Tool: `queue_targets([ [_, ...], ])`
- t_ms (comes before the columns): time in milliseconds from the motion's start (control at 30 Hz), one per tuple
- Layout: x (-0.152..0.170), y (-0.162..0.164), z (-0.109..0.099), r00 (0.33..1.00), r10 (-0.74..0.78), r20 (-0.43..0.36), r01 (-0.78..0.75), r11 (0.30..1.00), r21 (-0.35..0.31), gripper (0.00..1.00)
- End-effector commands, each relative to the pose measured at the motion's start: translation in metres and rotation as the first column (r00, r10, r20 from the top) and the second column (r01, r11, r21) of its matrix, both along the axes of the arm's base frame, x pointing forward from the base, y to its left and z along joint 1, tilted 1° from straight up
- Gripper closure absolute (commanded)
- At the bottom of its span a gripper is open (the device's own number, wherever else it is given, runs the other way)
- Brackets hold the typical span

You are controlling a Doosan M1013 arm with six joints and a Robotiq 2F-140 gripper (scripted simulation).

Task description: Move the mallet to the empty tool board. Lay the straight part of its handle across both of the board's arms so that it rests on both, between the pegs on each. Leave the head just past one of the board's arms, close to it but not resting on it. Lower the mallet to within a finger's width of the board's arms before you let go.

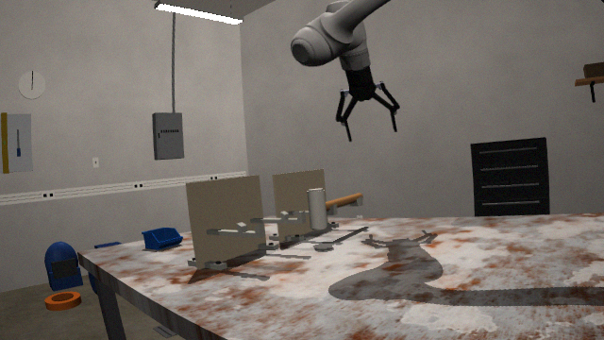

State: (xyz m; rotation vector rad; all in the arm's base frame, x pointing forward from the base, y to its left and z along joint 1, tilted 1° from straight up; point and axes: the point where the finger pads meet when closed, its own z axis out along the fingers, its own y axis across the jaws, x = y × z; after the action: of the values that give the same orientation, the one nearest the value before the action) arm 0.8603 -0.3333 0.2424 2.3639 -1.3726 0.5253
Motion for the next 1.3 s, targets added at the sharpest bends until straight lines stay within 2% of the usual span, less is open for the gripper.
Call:
queue_targets([
  [0,0.000,0.000,0.001,1.000,0.000,0.002,0.000,1.000,0.000,0.00],
  [567,0.001,0.002,0.000,1.000,-0.005,0.002,0.005,1.000,0.006,0.00],
  [600,0.004,0.012,-0.009,0.999,-0.035,0.006,0.034,0.999,0.040,0.00],
  [633,0.011,0.034,-0.025,0.995,-0.094,0.009,0.093,0.990,0.110,0.00],
  [667,0.013,0.039,-0.028,0.994,-0.108,0.008,0.106,0.986,0.125,0.00],
  [833,0.029,0.096,-0.062,0.970,-0.241,-0.020,0.237,0.930,0.282,0.00],
  [1033,0.048,0.169,-0.094,0.922,-0.374,-0.100,0.378,0.813,0.442,0.00],
  [1100,0.048,0.169,-0.094,0.922,-0.374,-0.100,0.378,0.813,0.442,0.00],
  [1167,0.053,0.187,-0.099,0.908,-0.400,-0.126,0.409,0.780,0.473,0.00],
  [1267,0.053,0.187,-0.100,0.908,-0.400,-0.126,0.409,0.780,0.474,0.00],
])
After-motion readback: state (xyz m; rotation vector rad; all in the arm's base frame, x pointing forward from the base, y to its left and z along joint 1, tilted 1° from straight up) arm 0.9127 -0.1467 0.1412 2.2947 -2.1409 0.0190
